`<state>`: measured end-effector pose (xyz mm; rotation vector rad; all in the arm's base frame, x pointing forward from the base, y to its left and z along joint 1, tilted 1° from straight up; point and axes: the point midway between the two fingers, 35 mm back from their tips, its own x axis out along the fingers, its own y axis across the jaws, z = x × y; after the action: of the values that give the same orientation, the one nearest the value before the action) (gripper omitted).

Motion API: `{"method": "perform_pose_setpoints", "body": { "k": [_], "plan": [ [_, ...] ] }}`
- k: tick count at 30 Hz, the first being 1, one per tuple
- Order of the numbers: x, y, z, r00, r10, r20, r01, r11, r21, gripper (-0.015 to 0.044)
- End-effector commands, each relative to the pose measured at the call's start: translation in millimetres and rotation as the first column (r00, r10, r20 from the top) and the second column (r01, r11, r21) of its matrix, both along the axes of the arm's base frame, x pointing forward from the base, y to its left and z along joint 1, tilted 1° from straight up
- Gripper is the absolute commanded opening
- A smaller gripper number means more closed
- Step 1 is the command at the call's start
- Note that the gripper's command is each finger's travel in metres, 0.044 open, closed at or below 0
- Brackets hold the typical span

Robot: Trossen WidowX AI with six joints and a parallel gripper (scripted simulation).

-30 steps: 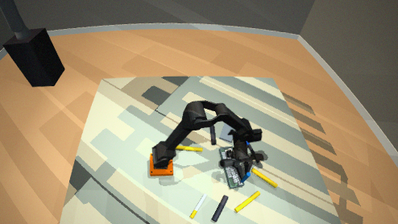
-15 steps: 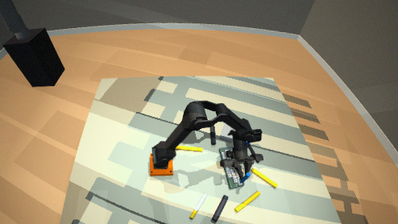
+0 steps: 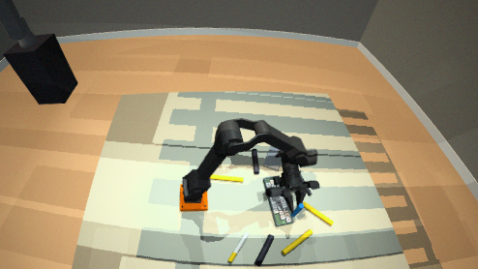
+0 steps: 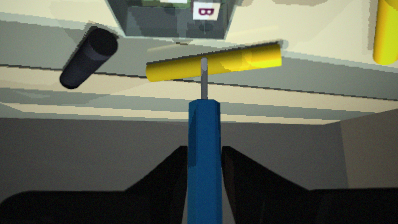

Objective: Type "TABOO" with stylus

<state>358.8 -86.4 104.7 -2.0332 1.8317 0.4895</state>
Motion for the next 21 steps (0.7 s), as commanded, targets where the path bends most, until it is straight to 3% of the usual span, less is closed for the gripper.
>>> {"method": "perform_pose_setpoints", "body": {
  "k": [1,12,21],
  "plan": [
    [-2,8,1,1.000,0.026,-0.001,-0.026,1.000,0.000,0.0071],
    [-22,66,9,0.975,0.223,-0.008,-0.223,0.975,-0.002,0.0000],
    [-45,106,13,0.926,0.378,-0.013,-0.378,0.926,-0.004,0.0000]
  ]
}}
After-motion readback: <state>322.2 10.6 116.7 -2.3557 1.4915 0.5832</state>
